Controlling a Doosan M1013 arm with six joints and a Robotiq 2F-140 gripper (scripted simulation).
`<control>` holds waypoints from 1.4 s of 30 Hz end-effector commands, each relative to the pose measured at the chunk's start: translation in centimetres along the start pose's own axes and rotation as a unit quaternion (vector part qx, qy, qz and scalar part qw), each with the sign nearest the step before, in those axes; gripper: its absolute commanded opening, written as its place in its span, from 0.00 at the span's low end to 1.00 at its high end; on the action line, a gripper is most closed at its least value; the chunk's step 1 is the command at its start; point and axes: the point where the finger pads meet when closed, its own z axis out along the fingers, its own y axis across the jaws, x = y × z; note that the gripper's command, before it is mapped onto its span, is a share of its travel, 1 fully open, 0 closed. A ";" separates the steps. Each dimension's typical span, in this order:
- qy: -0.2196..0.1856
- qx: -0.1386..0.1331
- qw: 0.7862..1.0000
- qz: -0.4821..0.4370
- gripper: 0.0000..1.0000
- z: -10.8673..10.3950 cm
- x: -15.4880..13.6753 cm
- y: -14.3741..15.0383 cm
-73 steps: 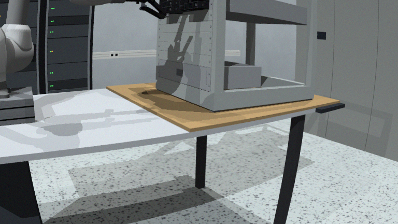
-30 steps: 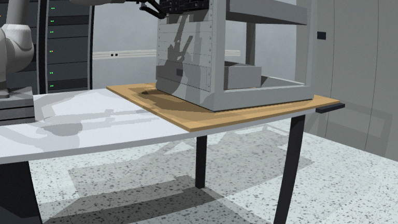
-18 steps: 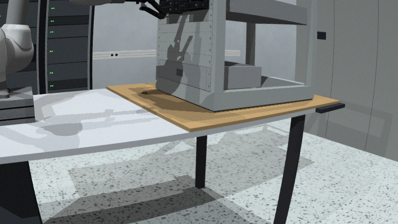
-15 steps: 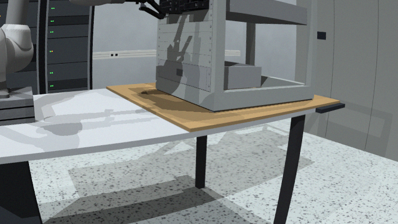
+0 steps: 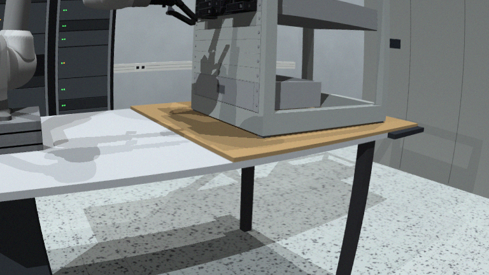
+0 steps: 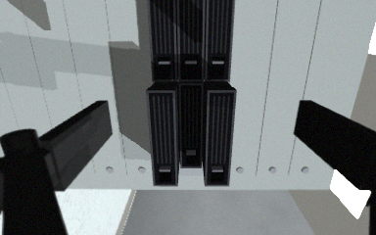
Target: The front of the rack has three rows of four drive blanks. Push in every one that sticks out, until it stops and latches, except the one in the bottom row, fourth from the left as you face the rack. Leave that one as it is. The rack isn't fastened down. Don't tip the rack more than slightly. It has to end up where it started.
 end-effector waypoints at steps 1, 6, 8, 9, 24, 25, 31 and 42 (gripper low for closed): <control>-0.001 -0.001 1.000 0.000 1.00 0.0 2.3 0.0; -0.001 -0.001 1.000 0.000 1.00 0.0 5.2 -0.2; -0.001 -0.001 1.000 0.000 1.00 0.0 5.2 -0.2; -0.001 -0.001 1.000 0.000 1.00 0.0 5.8 -0.3; -0.001 -0.001 1.000 0.000 1.00 0.1 13.4 -0.8; -0.001 -0.001 1.000 0.000 1.00 0.1 13.4 -0.8; -0.001 -0.001 1.000 0.000 1.00 0.1 15.5 -0.9; -0.001 -0.001 1.000 0.000 1.00 0.1 17.0 -1.0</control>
